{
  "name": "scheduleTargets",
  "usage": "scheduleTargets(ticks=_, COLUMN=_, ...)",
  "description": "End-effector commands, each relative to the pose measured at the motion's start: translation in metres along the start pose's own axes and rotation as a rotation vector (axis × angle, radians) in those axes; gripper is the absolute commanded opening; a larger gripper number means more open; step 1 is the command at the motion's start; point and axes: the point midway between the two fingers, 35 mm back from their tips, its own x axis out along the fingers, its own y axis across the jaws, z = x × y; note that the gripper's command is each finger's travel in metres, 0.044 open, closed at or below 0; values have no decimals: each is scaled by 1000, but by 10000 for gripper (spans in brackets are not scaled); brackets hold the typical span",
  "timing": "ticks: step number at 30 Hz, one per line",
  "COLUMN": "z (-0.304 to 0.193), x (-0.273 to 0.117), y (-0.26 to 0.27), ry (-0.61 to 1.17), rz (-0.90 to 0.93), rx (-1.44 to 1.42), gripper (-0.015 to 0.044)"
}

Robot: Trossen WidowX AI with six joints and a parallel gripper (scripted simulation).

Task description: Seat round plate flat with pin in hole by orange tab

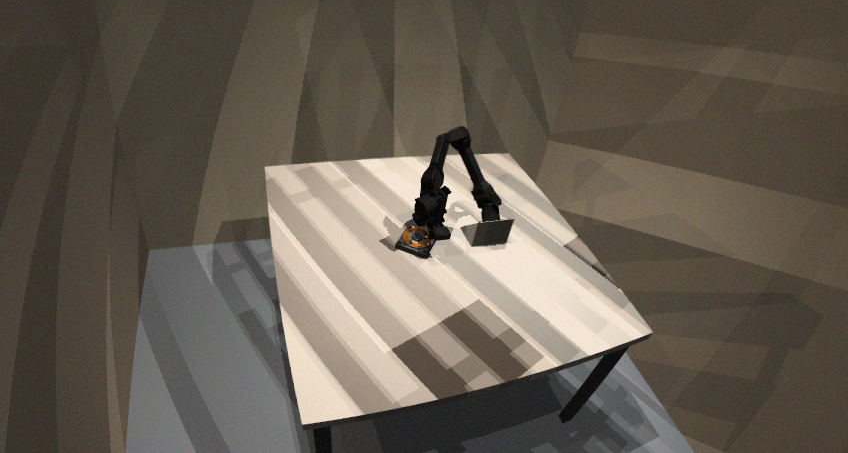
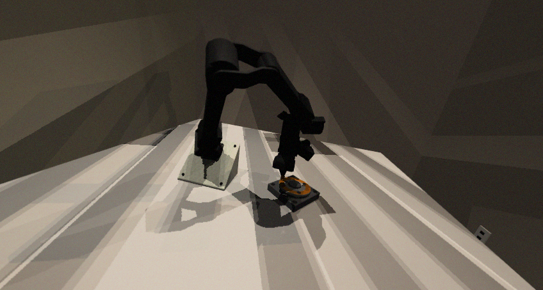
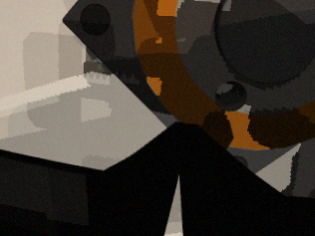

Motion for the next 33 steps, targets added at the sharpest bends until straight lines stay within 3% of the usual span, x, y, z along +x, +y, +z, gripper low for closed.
scheduleTargets(ticks=1, z=-4, x=1, y=-6, ry=5, rz=-7, rx=-8, gripper=0)
scheduleTargets(ticks=33, z=-5, x=-2, y=-41, ry=5, rz=-9, rx=-8, gripper=0)
